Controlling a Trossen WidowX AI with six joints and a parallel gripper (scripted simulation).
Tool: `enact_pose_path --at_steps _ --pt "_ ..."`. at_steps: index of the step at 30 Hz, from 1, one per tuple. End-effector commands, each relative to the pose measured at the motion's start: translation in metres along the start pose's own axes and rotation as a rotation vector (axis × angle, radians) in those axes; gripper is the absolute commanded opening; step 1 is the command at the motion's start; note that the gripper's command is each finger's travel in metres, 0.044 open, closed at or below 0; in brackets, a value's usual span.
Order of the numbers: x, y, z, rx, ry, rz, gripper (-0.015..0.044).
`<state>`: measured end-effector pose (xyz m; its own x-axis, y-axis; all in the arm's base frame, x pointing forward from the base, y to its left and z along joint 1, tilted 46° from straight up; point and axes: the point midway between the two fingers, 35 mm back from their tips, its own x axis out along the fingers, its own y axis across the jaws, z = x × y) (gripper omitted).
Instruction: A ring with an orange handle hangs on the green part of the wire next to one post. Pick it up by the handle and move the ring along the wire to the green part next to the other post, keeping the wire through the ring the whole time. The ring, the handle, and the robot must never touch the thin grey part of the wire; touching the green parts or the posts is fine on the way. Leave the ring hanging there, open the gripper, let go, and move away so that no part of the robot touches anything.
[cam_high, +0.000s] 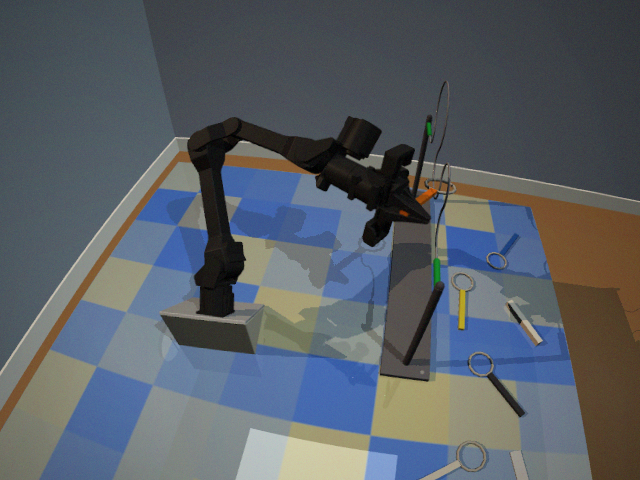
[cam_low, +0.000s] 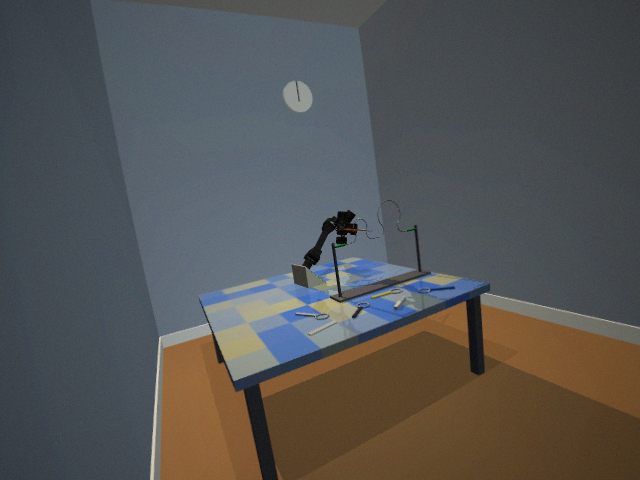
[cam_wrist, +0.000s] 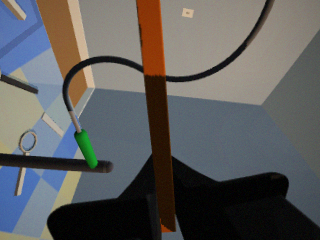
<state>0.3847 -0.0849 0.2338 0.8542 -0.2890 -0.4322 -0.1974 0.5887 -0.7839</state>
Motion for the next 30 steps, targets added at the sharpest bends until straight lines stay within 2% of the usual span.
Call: enact_pose_path --at_steps 1,14,30 --pt "-0.003 -0.008 0.001 -0.013 0.003 -0.018 -0.0150" --pt "-0.003 -0.008 0.002 0.081 -0.009 0.034 -0.0150" --pt "-0.003 0.014 0.007 0.365 -0.045 0.193 -0.0150"
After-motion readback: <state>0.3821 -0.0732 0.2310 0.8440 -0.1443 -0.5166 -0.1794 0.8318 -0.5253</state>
